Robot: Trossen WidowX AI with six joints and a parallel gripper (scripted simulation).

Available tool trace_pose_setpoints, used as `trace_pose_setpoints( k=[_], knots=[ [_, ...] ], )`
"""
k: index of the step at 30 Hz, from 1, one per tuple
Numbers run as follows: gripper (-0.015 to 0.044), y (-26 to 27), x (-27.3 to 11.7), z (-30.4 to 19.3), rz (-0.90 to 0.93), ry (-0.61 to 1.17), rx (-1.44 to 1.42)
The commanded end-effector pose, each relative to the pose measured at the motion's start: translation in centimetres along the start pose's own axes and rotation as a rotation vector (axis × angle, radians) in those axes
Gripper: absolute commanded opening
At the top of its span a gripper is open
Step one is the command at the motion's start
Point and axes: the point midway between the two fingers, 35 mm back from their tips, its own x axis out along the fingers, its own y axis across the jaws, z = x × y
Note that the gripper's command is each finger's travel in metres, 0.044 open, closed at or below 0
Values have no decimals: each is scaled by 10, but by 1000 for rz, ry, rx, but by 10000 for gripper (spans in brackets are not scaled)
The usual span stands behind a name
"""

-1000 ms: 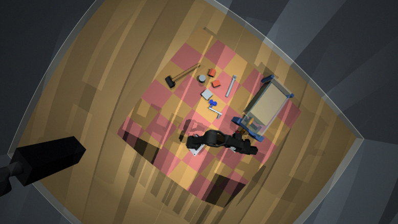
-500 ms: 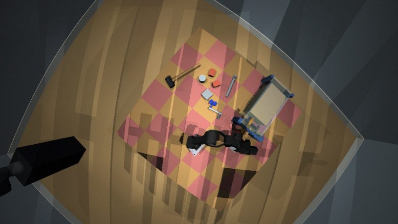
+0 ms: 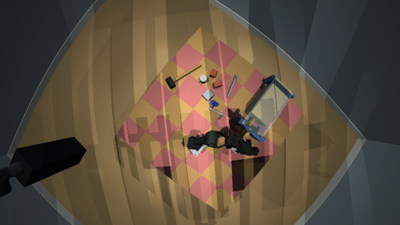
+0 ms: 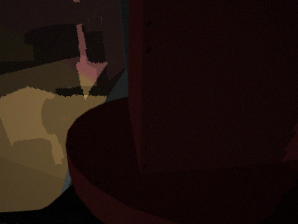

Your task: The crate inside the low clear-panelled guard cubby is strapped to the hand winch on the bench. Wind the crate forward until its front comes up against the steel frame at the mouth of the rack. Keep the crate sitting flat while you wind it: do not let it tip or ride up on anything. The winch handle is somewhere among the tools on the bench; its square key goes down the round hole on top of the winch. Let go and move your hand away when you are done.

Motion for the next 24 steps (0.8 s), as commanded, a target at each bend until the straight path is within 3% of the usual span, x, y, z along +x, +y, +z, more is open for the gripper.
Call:
trace_pose_setpoints(
  k=[1, 24],
  knots=[
    [0, 2, 4, -1, 9, 6, -38],
    [0, -2, 4, -1, 2, 8, 49]
  ],
)
